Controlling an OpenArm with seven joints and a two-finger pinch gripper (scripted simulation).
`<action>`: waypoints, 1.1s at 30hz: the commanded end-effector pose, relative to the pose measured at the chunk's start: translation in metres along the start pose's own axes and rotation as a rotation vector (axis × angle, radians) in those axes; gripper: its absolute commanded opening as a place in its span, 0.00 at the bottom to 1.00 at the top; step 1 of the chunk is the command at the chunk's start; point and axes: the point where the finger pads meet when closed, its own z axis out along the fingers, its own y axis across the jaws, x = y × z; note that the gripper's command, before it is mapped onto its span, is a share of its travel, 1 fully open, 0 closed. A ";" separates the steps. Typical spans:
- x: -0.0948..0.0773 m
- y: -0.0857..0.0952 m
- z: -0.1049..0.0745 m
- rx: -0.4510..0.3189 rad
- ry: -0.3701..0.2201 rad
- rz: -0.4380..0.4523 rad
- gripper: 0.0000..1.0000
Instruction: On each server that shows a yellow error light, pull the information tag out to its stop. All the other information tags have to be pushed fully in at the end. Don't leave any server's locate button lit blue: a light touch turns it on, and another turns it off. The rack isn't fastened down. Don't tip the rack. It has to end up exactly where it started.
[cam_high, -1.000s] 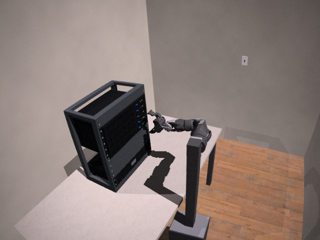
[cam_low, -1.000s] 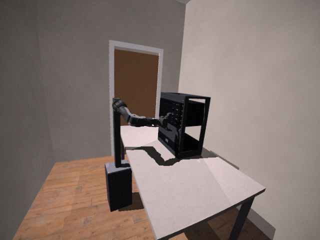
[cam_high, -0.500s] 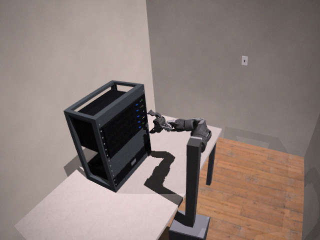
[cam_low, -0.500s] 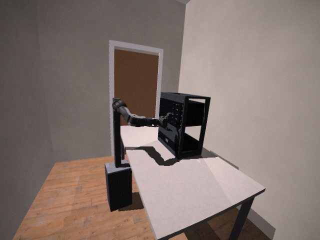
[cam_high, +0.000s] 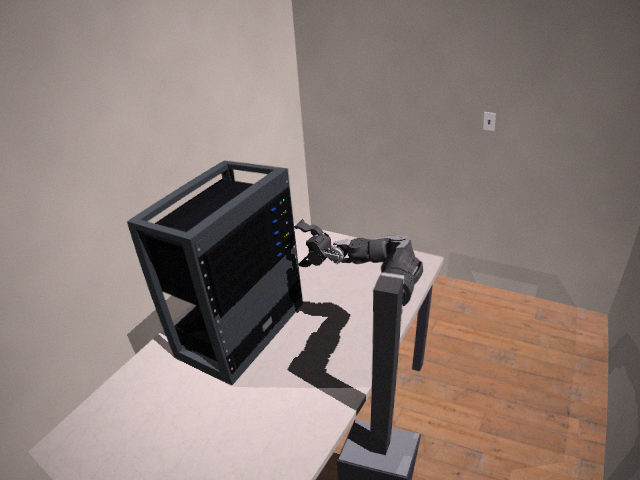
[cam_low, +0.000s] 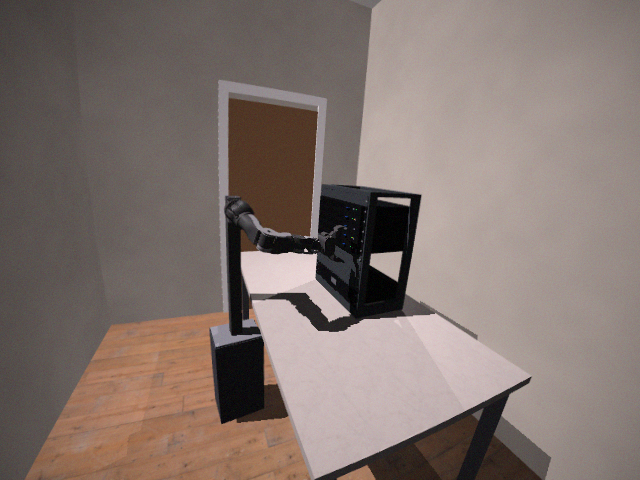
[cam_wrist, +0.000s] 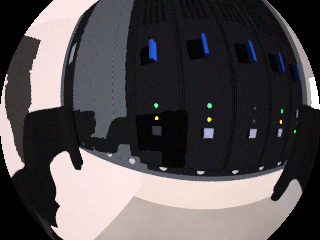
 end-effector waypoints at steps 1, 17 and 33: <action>0.001 0.000 0.001 0.003 0.004 0.001 1.00; 0.003 0.042 0.001 0.003 0.004 0.001 1.00; 0.003 0.042 0.001 0.003 0.005 0.000 1.00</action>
